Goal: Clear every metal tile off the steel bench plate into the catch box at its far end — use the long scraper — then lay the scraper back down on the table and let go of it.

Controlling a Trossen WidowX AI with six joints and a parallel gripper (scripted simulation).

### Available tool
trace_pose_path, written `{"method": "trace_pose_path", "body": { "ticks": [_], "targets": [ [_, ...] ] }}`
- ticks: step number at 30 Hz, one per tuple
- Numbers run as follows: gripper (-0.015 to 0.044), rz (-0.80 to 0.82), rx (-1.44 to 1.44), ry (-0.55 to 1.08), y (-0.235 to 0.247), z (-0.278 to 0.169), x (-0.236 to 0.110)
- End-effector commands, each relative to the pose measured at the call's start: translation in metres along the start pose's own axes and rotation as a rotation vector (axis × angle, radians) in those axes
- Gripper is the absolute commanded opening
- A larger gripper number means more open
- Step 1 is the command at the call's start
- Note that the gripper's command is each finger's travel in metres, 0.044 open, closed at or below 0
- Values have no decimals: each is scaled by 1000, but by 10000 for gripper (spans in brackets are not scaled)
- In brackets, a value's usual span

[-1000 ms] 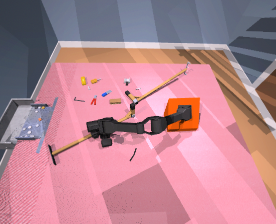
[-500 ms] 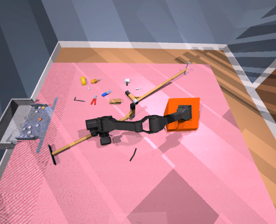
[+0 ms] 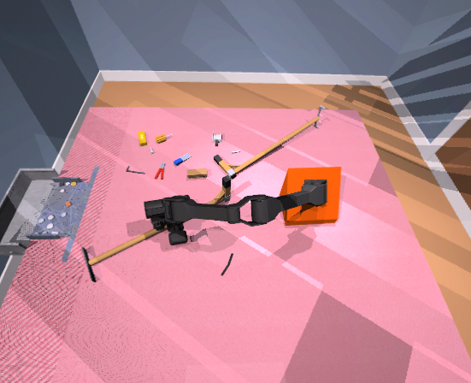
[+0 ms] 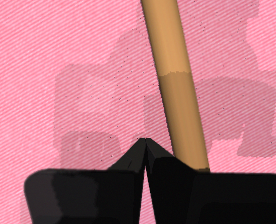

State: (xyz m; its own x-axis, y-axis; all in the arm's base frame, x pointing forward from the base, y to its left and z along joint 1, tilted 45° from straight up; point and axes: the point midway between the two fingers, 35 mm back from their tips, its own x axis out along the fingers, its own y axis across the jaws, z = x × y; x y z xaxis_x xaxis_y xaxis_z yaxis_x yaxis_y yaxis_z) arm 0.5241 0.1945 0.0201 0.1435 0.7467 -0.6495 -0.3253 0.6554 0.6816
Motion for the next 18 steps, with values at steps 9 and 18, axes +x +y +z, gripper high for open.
{"method": "trace_pose_path", "body": {
  "ticks": [9,18],
  "targets": [
    [0,3,-7,-5,-12,5,0],
    [0,3,-9,-7,-20,7,1]
  ]
}}
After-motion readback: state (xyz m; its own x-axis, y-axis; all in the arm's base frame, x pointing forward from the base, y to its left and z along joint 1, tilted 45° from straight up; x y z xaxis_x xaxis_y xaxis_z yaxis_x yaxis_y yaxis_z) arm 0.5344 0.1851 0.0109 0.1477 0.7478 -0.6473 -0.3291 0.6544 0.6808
